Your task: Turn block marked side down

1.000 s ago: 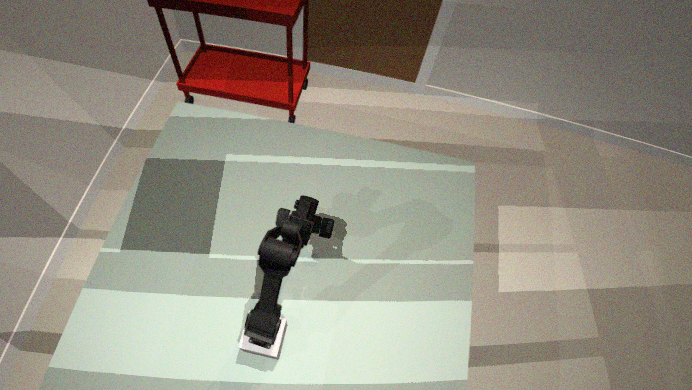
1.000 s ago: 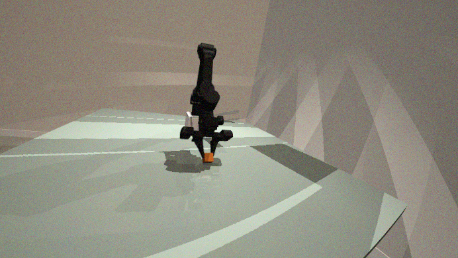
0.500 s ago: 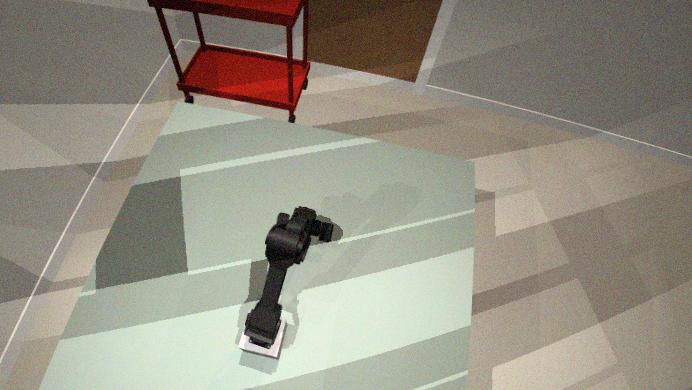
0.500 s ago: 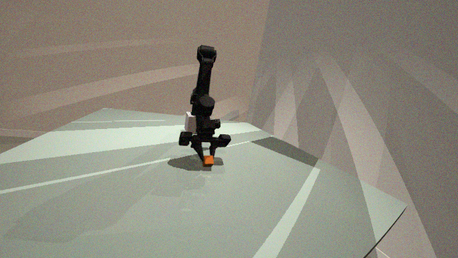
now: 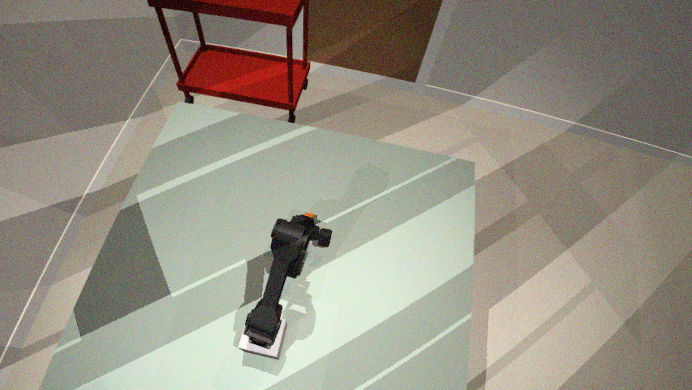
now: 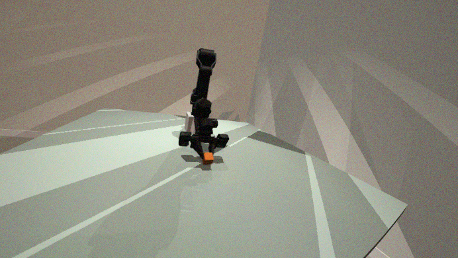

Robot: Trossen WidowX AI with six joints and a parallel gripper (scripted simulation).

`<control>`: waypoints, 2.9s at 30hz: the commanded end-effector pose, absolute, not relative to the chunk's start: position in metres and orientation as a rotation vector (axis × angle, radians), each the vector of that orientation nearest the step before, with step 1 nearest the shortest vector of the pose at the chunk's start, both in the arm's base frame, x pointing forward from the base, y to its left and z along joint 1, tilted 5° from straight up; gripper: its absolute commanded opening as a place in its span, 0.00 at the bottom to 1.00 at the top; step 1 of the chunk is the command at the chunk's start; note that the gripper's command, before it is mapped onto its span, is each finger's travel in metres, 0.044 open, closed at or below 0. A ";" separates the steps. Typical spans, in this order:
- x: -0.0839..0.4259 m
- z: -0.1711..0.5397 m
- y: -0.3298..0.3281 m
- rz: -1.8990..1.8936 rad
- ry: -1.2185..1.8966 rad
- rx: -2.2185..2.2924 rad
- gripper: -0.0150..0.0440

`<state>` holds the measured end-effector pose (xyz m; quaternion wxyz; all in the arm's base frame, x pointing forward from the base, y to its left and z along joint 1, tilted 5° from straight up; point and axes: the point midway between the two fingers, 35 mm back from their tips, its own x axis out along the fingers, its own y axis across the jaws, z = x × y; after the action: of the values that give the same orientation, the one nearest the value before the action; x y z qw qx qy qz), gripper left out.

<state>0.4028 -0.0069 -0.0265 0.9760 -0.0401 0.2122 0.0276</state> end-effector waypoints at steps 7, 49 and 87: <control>0.400 -0.030 -0.006 0.062 0.427 -0.081 0.25; 0.400 -0.030 -0.006 0.062 0.427 -0.081 1.00; 0.375 0.042 -0.003 0.039 0.957 -0.098 1.00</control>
<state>0.3795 -0.0032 0.0292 0.8910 -0.0450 0.4512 0.0227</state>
